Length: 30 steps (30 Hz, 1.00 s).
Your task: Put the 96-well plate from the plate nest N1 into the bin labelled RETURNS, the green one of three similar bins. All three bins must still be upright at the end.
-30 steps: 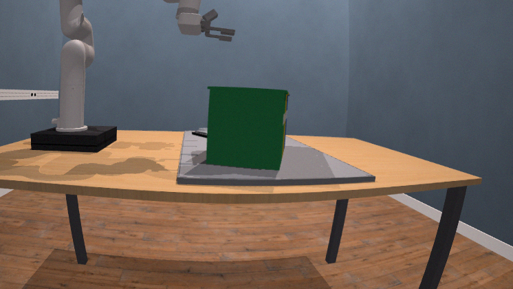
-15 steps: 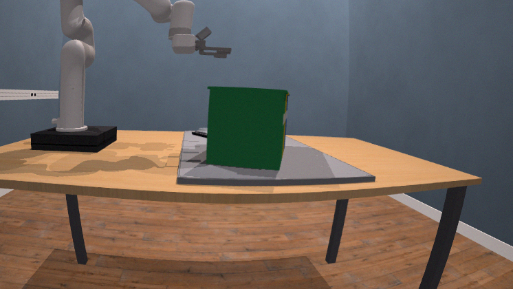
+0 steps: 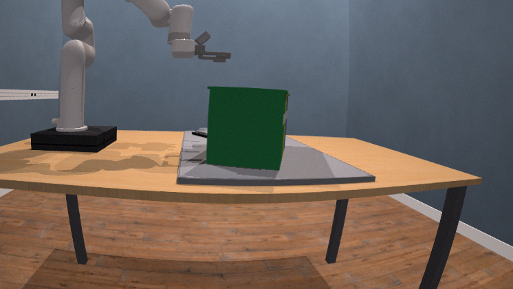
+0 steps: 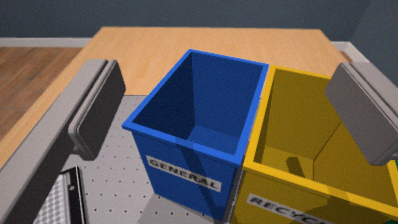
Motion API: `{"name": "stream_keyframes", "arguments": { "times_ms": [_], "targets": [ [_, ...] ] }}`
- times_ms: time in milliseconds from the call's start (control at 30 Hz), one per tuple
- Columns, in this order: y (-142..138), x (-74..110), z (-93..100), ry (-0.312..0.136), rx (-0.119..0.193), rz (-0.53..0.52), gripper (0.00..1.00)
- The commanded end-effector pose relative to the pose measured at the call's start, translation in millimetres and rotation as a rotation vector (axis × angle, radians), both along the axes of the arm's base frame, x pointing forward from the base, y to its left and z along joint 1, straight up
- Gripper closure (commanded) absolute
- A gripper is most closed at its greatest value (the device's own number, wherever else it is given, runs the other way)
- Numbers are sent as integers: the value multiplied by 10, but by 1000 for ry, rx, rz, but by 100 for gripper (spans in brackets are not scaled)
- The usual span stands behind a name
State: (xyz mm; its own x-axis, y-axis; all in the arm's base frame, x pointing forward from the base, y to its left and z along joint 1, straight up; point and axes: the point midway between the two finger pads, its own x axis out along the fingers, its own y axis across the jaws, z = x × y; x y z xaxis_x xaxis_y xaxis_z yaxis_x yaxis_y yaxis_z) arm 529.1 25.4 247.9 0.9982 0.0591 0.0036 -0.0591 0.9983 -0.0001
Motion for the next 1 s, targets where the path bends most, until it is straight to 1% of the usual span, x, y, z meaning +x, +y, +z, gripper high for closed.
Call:
{"name": "stream_keyframes", "arguments": {
  "times_ms": [0, 33, 467, 533, 600, 967],
  "targets": [
    [118, 14, -15, -3, -5, 81, 63],
    [118, 14, -15, -3, -5, 81, 63],
    [749, 49, -171, -2, -7, 511, 63],
    [846, 54, -194, -2, -7, 511, 63],
    [846, 54, -194, -2, -7, 511, 63],
    [1380, 83, -325, -2, -7, 511, 63]
  ]
}}
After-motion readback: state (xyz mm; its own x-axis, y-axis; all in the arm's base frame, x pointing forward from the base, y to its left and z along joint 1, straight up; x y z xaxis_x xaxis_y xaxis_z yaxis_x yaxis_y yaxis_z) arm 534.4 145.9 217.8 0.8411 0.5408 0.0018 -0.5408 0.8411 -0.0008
